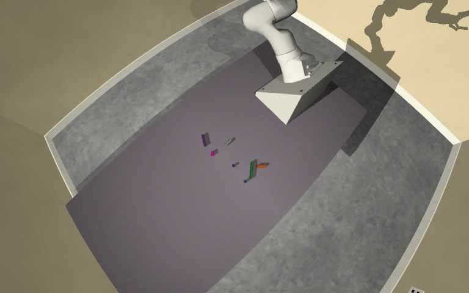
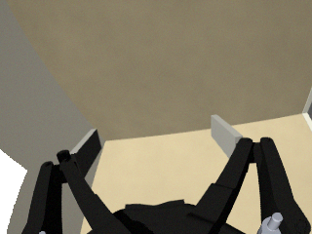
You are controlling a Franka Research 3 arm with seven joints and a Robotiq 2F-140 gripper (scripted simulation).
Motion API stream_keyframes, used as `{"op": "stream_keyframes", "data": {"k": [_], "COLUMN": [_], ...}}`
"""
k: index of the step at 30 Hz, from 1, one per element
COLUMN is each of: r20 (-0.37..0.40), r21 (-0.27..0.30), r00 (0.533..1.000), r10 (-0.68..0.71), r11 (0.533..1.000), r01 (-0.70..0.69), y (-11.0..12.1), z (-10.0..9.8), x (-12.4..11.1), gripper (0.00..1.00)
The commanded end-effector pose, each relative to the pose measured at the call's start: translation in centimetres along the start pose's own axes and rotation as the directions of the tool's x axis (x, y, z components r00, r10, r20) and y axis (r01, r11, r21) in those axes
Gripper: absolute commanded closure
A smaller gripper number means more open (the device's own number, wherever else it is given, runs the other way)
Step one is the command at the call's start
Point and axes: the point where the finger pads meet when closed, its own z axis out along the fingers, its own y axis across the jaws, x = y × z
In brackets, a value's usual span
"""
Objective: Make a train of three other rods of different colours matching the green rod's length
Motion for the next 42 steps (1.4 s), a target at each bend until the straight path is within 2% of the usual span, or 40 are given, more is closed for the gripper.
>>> {"op": "stream_keyframes", "data": {"k": [1, 2, 4, 5, 11, 19, 21, 22, 24, 25, 28, 30, 31, 34, 41, 42], "r20": [-0.020, -0.028, -0.028, -0.049, -0.091, -0.145, -0.145, -0.162, -0.163, -0.176, -0.191, -0.192, -0.206, -0.220, -0.222, -0.242], "r21": [-0.061, -0.077, -0.077, -0.121, -0.218, -0.367, -0.367, -0.414, -0.418, -0.456, -0.500, -0.505, -0.543, -0.585, -0.590, -0.645], "r00": [1.000, 1.000, 1.000, 0.999, 0.995, 0.988, 0.988, 0.985, 0.985, 0.982, 0.979, 0.979, 0.976, 0.972, 0.972, 0.967], "r10": [0.005, 0.001, 0.001, -0.010, -0.029, -0.051, -0.051, -0.057, -0.058, -0.062, -0.067, -0.068, -0.072, -0.077, -0.077, -0.083], "r11": [0.998, 0.997, 0.997, 0.993, 0.976, 0.930, 0.930, 0.910, 0.908, 0.890, 0.865, 0.862, 0.838, 0.808, 0.804, 0.759], "r01": [-0.006, -0.003, -0.003, 0.003, 0.008, -0.006, -0.006, -0.015, -0.016, -0.025, -0.038, -0.039, -0.053, -0.069, -0.071, -0.096], "y": [2.4, 3.2, 3.2, 5.4, 10.1, 17.6, 17.6, 20.1, 20.2, 22.3, 24.7, 24.9, 27.1, 29.5, 29.8, 33.1], "z": [-0.4, -0.5, -0.5, -1.1, -2.7, -6.1, -6.1, -7.5, -7.6, -8.8, -10.3, -10.5, -12.0, -13.7, -14.0, -16.6], "x": [3.5, 4.6, 4.6, 7.3, 12.6, 19.8, 19.8, 21.8, 22.0, 23.6, 25.4, 25.6, 27.1, 28.7, 28.9, 30.9], "gripper": [0.00, 0.00, 0.00, 0.00, 0.00, 0.00, 0.00, 0.00, 0.00, 0.00, 0.00, 0.00, 0.00, 0.00, 0.00, 0.00]}}
